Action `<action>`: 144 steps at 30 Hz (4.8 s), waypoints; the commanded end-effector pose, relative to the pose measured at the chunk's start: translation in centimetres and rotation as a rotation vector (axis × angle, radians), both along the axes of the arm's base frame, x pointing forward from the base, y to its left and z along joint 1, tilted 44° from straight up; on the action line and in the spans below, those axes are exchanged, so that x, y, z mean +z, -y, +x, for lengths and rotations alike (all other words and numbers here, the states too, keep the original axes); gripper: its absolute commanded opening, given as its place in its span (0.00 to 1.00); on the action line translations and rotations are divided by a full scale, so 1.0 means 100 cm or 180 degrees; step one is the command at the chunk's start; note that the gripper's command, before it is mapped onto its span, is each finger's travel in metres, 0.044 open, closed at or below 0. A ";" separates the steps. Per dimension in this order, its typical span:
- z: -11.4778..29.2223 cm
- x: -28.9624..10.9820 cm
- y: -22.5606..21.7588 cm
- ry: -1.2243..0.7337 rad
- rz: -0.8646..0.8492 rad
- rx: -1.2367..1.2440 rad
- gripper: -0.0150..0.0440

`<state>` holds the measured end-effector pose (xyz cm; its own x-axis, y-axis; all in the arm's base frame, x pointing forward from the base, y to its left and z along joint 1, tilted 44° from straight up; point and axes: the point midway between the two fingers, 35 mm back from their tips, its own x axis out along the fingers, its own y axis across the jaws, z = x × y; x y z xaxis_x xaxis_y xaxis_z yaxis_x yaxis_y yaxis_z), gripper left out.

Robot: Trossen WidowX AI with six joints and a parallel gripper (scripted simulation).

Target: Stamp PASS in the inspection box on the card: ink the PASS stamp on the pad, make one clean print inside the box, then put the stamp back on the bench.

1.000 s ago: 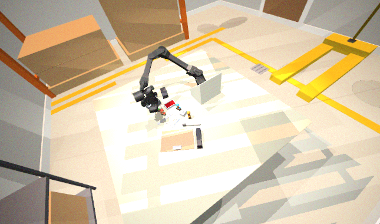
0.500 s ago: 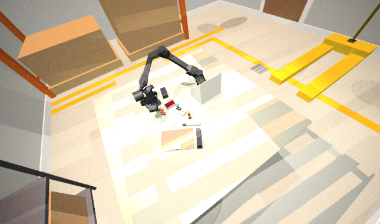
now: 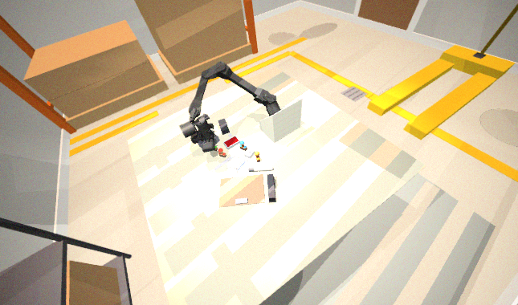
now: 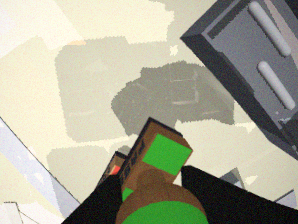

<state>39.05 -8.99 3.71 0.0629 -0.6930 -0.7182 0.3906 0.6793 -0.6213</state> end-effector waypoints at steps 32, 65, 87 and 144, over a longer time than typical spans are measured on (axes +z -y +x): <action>-0.002 0.014 -0.012 0.0002 -0.0017 -0.0009 0.25; -0.110 0.021 0.001 -0.0023 -0.0021 -0.0009 0.25; -0.115 0.013 0.009 -0.0023 -0.0019 -0.0010 0.25; -0.113 -0.014 0.035 -0.0020 -0.0028 -0.0009 0.25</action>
